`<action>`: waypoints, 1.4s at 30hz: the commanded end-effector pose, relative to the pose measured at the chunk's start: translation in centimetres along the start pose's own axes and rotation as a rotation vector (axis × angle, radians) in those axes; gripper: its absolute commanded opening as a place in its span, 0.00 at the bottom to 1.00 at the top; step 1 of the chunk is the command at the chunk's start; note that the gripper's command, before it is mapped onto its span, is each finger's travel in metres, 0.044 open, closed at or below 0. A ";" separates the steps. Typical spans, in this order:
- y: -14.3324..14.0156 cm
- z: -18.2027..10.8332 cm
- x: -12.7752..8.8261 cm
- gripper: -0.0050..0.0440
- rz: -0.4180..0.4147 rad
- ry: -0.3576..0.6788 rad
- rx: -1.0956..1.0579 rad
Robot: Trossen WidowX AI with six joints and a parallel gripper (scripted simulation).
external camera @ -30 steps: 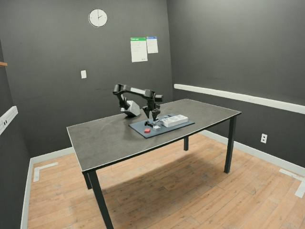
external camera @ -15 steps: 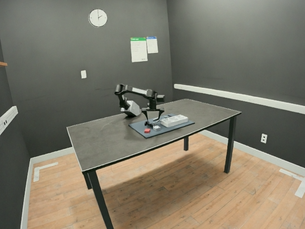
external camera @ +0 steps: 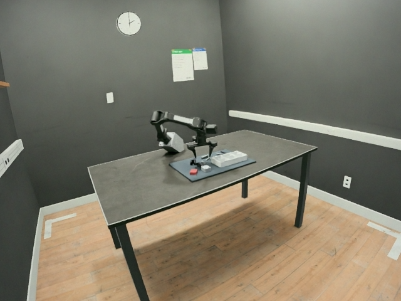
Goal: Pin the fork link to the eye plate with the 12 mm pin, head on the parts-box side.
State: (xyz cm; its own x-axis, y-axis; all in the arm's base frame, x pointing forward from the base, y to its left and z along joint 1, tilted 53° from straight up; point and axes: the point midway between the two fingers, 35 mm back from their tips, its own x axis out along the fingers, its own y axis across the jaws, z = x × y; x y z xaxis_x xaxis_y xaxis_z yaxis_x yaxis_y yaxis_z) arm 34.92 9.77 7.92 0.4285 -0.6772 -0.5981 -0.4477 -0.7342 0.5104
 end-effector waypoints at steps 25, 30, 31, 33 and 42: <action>0.2 -0.5 -0.5 0.33 -0.015 0.007 0.010; 0.2 -0.5 -0.5 0.33 -0.015 0.007 0.010; 0.2 -0.5 -0.5 0.33 -0.015 0.007 0.010; 0.2 -0.5 -0.5 0.33 -0.015 0.007 0.010; 0.2 -0.4 -0.3 0.33 -0.014 0.006 0.009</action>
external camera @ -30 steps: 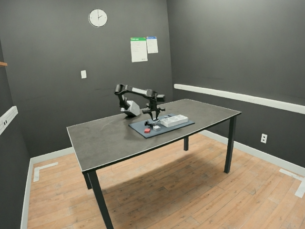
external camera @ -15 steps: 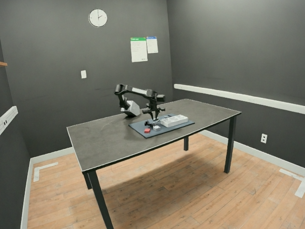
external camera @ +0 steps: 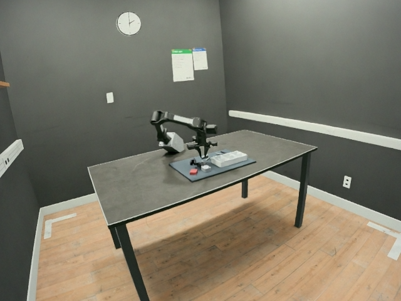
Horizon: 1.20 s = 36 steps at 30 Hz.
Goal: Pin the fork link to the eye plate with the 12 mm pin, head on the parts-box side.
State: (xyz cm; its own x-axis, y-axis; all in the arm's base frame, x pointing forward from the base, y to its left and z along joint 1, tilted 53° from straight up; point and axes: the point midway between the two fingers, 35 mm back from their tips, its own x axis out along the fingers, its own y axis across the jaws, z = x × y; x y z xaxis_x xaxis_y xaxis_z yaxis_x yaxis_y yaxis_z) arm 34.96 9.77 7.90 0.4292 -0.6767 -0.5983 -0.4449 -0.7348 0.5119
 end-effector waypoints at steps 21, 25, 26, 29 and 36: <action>0.1 -0.1 1.5 0.33 -0.002 0.000 -0.001; 0.2 -0.3 1.6 0.33 -0.006 0.003 0.005; 0.2 -0.3 1.7 0.33 -0.004 0.002 0.004; 0.1 -0.2 2.2 0.33 -0.002 0.000 -0.001; 0.1 -0.2 3.0 0.33 -0.003 0.001 0.001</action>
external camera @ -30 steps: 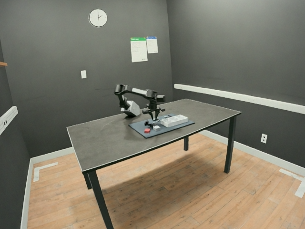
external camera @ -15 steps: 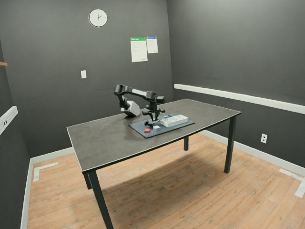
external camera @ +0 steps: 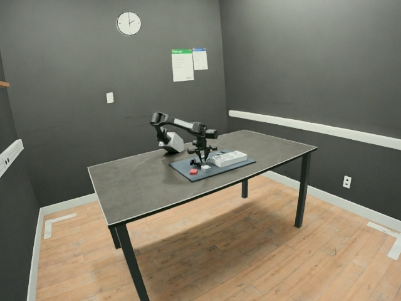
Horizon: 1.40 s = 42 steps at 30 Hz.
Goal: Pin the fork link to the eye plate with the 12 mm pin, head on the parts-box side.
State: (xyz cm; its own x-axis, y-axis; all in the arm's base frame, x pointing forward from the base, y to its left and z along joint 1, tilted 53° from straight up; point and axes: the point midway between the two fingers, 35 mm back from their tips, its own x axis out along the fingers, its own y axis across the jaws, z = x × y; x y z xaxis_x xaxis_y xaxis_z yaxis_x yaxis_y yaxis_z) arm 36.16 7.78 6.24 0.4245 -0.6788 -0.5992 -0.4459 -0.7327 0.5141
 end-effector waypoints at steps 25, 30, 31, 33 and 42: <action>-0.1 -0.5 0.9 0.33 -0.012 0.008 0.005; -0.1 -0.5 0.9 0.33 -0.012 0.008 0.005; -0.1 -0.5 0.9 0.33 -0.012 0.008 0.005; -0.1 -0.5 0.9 0.33 -0.012 0.008 0.005; -0.1 -0.5 0.9 0.33 -0.012 0.008 0.005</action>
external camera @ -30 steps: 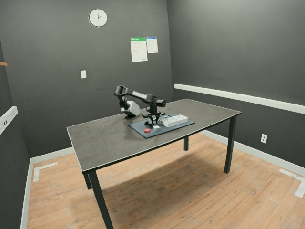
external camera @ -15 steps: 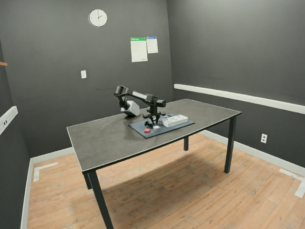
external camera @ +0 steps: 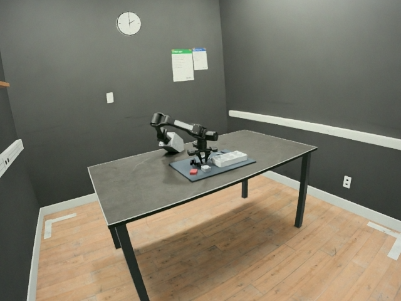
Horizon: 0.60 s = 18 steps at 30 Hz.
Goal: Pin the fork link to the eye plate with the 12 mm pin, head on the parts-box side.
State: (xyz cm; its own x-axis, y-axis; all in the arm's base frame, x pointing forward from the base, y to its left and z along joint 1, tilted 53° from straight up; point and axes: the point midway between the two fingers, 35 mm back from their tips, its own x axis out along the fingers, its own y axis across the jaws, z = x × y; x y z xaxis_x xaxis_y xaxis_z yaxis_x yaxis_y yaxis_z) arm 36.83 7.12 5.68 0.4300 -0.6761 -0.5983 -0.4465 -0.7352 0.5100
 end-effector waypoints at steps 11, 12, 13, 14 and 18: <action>0.0 -0.2 -0.2 0.33 -0.008 0.004 0.002; 0.0 -0.2 -0.2 0.33 -0.008 0.004 0.002; 0.0 -0.2 -0.2 0.33 -0.008 0.004 0.002; 0.0 -0.2 -0.2 0.33 -0.008 0.004 0.002; 0.0 -0.2 -0.2 0.00 -0.008 0.004 0.002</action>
State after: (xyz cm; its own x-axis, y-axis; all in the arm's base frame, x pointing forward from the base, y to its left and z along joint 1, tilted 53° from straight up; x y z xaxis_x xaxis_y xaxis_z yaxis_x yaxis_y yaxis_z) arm 36.83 7.12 5.68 0.4300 -0.6761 -0.5983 -0.4465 -0.7352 0.5100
